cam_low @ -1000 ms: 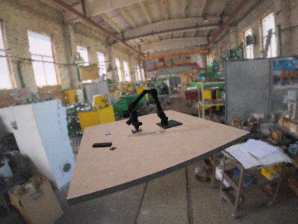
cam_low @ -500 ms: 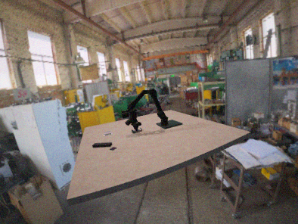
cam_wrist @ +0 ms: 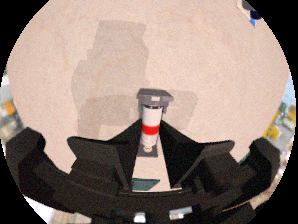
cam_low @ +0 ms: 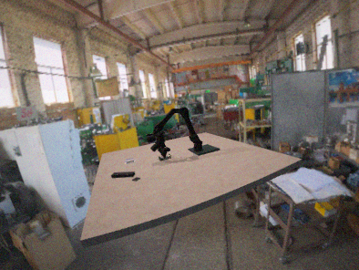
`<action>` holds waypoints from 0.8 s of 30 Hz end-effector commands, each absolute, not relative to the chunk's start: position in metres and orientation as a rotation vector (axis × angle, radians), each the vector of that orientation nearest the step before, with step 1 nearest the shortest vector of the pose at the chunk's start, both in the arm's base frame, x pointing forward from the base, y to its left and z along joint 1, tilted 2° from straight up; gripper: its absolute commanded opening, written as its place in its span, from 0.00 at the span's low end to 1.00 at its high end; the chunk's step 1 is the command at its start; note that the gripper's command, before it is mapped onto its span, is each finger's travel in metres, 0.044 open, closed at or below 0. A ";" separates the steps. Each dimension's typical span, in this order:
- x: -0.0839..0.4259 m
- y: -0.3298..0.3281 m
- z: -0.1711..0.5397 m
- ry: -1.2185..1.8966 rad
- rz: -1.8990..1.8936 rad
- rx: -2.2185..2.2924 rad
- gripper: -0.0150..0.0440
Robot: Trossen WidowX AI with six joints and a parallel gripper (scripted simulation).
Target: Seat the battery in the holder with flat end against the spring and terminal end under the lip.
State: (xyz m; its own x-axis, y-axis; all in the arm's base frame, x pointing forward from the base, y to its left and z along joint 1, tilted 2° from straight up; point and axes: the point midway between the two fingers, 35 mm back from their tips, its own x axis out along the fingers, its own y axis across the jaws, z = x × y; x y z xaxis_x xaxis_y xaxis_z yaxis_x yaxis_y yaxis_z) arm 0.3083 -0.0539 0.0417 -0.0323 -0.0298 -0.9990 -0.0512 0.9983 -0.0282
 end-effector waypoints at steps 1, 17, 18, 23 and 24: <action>0.309 -0.054 0.041 1.603 0.013 -0.060 0.55; 0.308 -0.053 0.065 1.606 0.018 -0.063 0.68; 0.308 -0.053 0.073 1.606 0.018 -0.063 0.73; 0.307 -0.052 0.115 1.603 0.017 -0.063 0.95; 0.306 -0.051 0.121 1.603 0.017 -0.063 0.99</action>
State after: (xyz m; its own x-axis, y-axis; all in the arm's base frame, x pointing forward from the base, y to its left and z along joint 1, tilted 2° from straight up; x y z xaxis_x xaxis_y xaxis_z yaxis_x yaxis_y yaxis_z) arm 0.3057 -0.0519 0.0994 -0.0478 -0.0273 -0.9985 -0.0569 0.9981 -0.0246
